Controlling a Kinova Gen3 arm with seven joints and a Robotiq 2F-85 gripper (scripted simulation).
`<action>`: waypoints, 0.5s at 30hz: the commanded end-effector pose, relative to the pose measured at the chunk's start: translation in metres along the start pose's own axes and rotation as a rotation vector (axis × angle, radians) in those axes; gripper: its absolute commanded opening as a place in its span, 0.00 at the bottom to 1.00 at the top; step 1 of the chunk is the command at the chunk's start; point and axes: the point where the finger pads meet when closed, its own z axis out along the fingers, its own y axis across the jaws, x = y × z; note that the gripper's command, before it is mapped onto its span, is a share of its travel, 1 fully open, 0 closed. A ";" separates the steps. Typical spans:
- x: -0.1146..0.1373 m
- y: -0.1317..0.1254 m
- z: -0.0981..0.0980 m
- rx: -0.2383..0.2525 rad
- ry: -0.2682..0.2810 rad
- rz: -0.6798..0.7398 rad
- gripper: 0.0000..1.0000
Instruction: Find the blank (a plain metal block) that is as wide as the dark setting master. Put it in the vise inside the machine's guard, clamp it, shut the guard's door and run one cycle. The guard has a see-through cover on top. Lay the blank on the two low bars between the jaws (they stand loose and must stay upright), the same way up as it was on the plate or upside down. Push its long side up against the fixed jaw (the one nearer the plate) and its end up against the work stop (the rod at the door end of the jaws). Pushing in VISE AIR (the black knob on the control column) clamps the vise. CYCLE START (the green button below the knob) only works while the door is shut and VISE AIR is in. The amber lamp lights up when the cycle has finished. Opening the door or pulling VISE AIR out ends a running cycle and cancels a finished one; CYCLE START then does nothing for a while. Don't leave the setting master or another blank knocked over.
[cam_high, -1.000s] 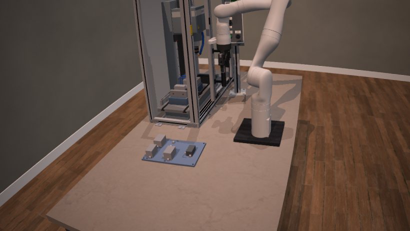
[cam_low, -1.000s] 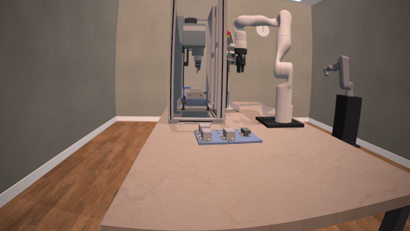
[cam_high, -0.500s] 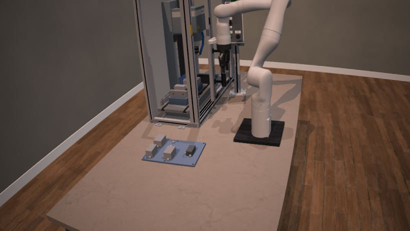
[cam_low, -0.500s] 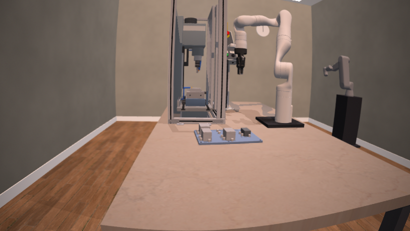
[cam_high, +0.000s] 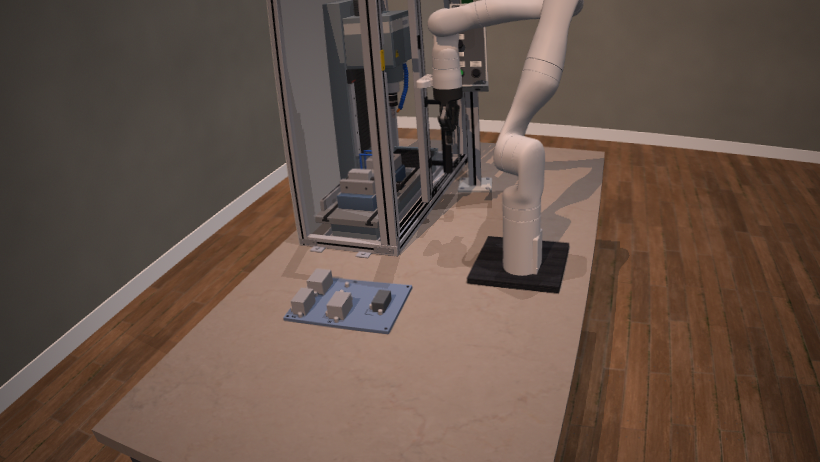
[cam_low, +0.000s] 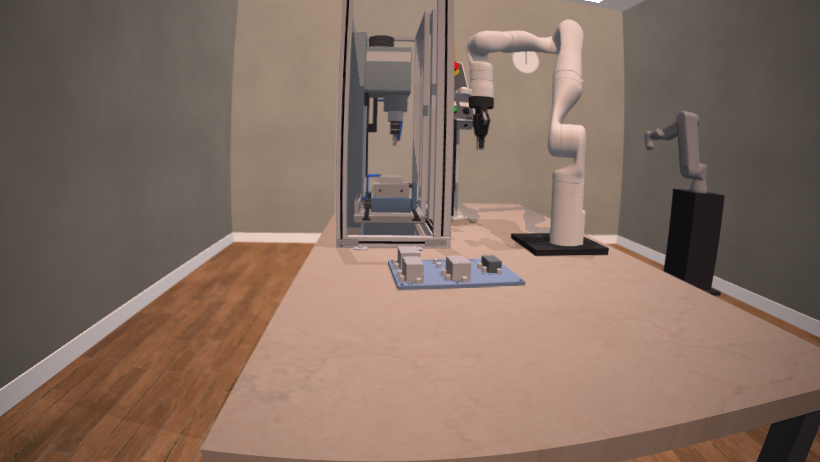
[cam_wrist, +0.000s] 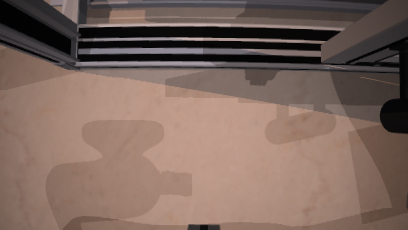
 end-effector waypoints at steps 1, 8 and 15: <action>0.000 0.000 0.000 0.000 0.001 0.000 0.10; 0.000 0.000 0.000 0.000 0.001 0.000 0.10; 0.002 0.021 -0.045 -0.098 0.121 0.170 0.10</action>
